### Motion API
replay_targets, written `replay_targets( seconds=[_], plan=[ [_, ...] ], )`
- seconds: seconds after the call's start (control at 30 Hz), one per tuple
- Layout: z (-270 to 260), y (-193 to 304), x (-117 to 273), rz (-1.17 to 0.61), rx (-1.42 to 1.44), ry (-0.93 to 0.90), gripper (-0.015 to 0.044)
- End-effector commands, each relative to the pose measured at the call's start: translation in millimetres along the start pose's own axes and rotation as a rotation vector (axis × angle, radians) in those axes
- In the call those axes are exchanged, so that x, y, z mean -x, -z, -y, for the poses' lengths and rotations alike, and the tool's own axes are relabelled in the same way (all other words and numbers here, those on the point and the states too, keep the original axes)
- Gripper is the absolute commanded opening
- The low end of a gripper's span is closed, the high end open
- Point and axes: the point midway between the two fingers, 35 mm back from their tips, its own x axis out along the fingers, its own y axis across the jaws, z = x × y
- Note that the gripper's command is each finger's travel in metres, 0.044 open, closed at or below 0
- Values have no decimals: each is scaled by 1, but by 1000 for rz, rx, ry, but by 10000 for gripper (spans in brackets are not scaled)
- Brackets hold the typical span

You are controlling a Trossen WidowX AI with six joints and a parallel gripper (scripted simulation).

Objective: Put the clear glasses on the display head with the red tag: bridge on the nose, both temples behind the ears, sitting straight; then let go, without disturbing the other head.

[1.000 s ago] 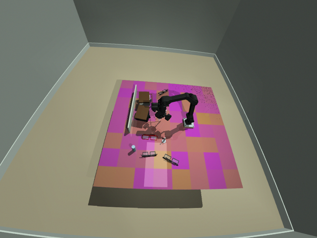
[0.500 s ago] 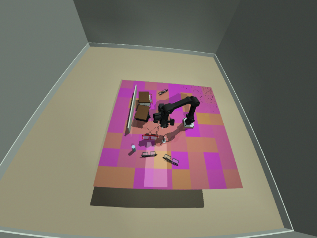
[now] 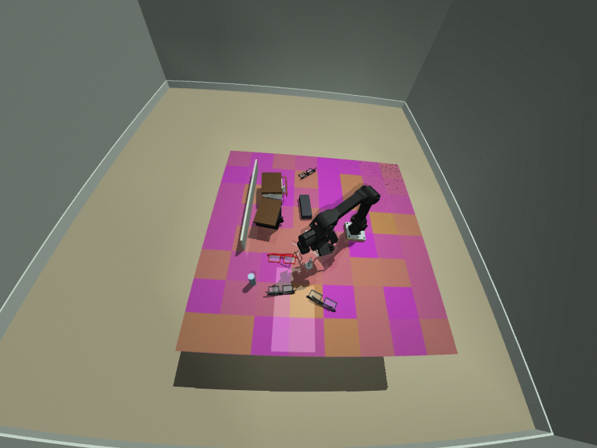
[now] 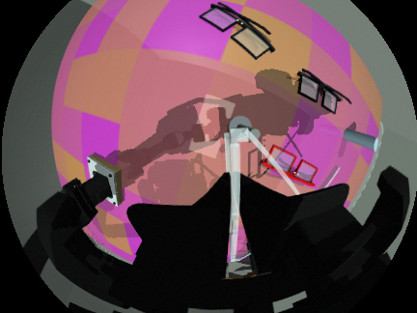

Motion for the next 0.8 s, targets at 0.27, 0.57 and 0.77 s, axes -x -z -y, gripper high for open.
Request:
replay_targets(
  seconds=[0.27, 0.57, 0.77],
  plan=[
    [-18, -57, -1, 9, 360, -6, 0],
    [-17, -58, -19, 9, 360, -6, 0],
    [-18, -58, -46, 9, 360, -6, 0]
  ],
)
